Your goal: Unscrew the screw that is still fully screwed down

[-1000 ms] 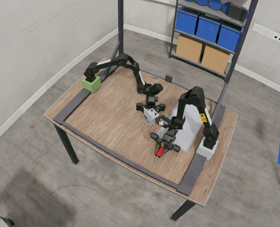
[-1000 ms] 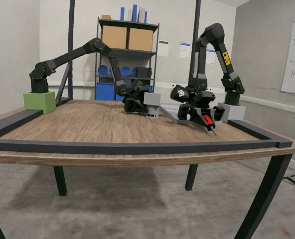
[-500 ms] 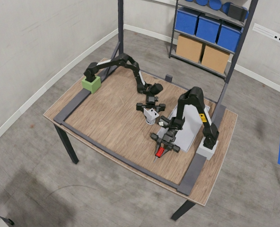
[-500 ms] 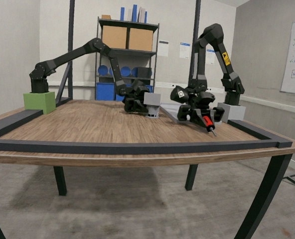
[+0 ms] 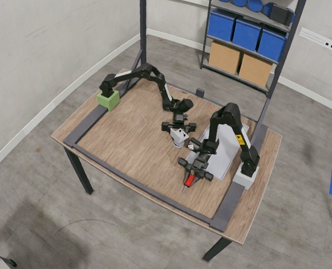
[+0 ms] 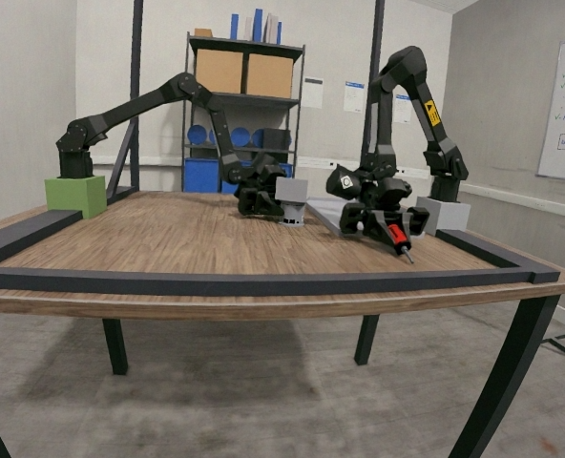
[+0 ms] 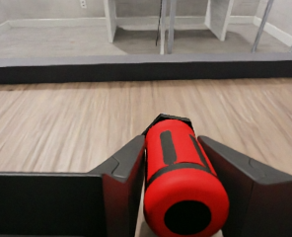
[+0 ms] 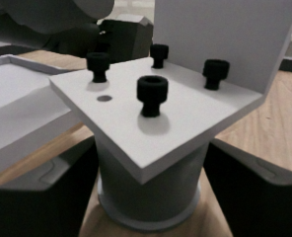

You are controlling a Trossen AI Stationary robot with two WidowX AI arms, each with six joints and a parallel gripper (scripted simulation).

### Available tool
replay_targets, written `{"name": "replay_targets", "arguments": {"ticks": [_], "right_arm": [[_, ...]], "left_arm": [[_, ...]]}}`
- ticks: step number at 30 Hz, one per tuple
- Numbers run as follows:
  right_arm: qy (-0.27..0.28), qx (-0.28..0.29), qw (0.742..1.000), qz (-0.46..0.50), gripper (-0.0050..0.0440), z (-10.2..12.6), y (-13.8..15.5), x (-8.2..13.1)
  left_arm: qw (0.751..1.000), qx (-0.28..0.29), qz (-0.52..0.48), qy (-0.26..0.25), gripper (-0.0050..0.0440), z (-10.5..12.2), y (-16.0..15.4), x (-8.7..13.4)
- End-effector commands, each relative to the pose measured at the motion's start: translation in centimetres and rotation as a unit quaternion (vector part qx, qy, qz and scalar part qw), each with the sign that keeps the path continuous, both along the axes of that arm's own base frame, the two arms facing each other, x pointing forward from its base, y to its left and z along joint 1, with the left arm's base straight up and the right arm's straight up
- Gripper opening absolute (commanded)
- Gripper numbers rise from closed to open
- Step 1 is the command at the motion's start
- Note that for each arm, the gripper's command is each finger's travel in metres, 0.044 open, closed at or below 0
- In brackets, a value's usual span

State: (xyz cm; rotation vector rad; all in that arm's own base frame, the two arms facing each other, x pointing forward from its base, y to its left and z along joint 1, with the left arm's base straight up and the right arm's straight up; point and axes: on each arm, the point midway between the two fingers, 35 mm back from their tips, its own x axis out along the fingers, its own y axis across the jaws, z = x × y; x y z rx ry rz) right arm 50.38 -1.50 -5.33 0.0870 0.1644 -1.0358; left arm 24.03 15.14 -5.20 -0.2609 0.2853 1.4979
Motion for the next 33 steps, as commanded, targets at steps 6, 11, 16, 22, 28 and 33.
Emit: {"name": "replay_targets", "arguments": {"ticks": [6, 11, 16, 22, 28, 33], "right_arm": [[-0.018, 0.004, 1.0, -0.003, 0.0245, 1.41, -0.1, 0.66], [-0.018, 0.004, 1.0, -0.003, 0.0245, 1.41, -0.1, 0.66], [-0.018, 0.004, 1.0, -0.003, 0.0245, 1.41, -0.1, 0.66], [-0.018, 0.004, 1.0, -0.003, 0.0245, 1.41, -0.1, 0.66], [-0.018, 0.004, 1.0, -0.003, 0.0245, 1.41, -0.1, 0.66], [-0.018, 0.004, 1.0, -0.003, 0.0245, 1.41, -0.1, 0.66]], "left_arm": [[1.0, 0.003, 0.002, -0.012, 0.013, -0.03, 0.11, 0.48], [1.0, 0.002, 0.001, -0.014, 0.013, 0.1, 0.06, 0.51], [1.0, 0.003, 0.002, -0.012, 0.013, -0.15, 0.11, 0.48], [1.0, 0.002, 0.001, -0.014, 0.013, 0.02, 0.07, 0.51], [1.0, 0.002, 0.001, -0.014, 0.013, 0.02, 0.07, 0.51], [1.0, 0.002, 0.001, -0.014, 0.0167, 0.02, 0.06, 0.51]]}}
